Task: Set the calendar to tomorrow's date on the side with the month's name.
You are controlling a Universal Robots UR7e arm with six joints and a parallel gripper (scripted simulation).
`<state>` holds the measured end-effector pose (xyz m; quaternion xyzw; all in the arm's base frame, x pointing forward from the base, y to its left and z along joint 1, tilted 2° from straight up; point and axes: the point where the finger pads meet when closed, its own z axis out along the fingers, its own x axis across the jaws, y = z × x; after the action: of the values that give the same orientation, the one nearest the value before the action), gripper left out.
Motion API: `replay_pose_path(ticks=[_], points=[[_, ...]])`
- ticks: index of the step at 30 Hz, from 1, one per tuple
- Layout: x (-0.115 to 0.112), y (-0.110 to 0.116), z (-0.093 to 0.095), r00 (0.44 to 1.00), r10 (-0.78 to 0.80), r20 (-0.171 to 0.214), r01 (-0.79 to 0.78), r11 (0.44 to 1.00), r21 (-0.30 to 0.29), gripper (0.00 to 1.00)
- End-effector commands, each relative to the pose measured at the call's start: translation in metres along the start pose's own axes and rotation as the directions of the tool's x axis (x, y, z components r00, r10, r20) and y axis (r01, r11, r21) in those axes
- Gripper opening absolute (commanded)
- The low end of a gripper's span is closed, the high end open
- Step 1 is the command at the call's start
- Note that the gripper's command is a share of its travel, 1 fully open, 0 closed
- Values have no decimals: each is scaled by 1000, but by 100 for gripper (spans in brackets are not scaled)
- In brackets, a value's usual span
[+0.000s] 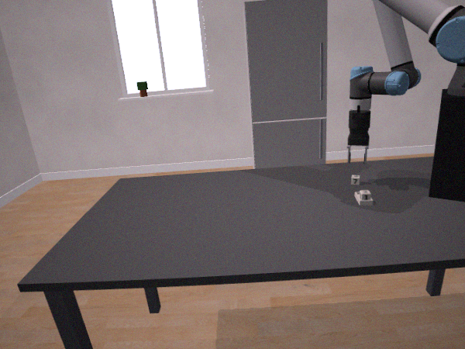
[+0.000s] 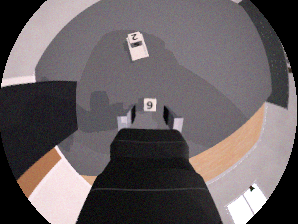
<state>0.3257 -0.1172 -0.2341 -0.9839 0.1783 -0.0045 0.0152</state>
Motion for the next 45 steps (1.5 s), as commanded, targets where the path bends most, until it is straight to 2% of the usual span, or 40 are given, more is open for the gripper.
replay_pose_path(ticks=[1, 2, 3, 45], points=[[0, 0, -4, 1000, -3, -1, 3, 1000, -1, 100], [0, 0, -4, 1000, -3, -1, 3, 1000, -1, 100], [0, 0, -4, 1000, -3, -1, 3, 1000, -1, 87], [0, 0, -2, 1000, -3, -1, 3, 1000, -1, 87]])
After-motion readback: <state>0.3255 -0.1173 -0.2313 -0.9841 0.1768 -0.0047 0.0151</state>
